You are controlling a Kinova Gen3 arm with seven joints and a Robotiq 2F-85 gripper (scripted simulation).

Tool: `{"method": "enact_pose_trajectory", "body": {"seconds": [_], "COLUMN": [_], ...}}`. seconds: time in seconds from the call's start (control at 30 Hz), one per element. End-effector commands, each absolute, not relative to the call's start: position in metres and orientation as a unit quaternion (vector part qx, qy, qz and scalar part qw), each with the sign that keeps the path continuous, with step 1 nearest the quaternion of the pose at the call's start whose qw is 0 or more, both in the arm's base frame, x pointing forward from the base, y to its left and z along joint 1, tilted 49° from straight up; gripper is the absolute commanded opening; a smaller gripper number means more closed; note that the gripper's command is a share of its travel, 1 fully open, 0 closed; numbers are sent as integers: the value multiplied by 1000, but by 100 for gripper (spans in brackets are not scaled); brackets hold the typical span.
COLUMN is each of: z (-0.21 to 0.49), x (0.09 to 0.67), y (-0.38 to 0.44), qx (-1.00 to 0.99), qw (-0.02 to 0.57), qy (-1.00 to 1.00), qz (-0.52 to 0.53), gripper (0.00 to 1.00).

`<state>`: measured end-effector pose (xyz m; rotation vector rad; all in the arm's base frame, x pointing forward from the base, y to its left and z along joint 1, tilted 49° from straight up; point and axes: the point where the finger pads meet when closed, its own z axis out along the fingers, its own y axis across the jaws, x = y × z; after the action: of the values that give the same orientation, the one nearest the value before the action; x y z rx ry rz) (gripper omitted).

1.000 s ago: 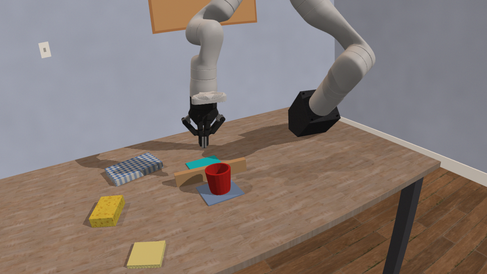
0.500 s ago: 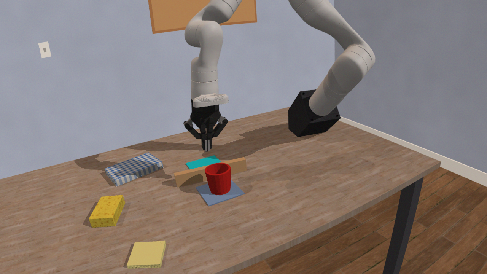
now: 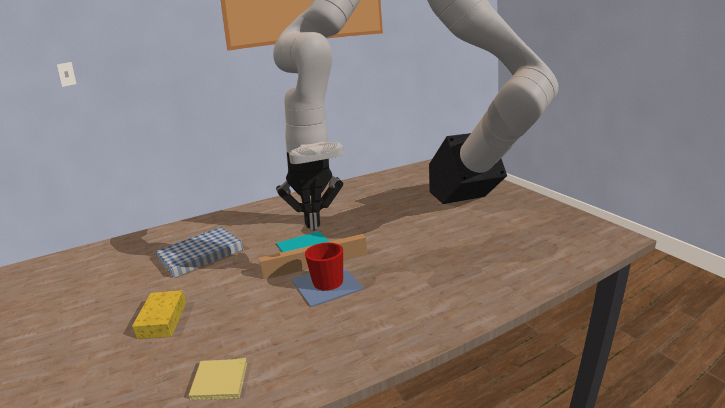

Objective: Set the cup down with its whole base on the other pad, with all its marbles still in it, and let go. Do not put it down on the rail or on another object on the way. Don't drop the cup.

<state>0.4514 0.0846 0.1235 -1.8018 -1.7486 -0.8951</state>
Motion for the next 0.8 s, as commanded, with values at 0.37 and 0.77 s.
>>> {"method": "enact_pose_trajectory", "body": {"seconds": [0.37, 0.77], "z": [137, 142], "x": [445, 442], "y": [104, 110], "qx": [-644, -640], "qw": [255, 261], "qy": [-644, -646], "qz": [-325, -324], "gripper": [0, 0]}}
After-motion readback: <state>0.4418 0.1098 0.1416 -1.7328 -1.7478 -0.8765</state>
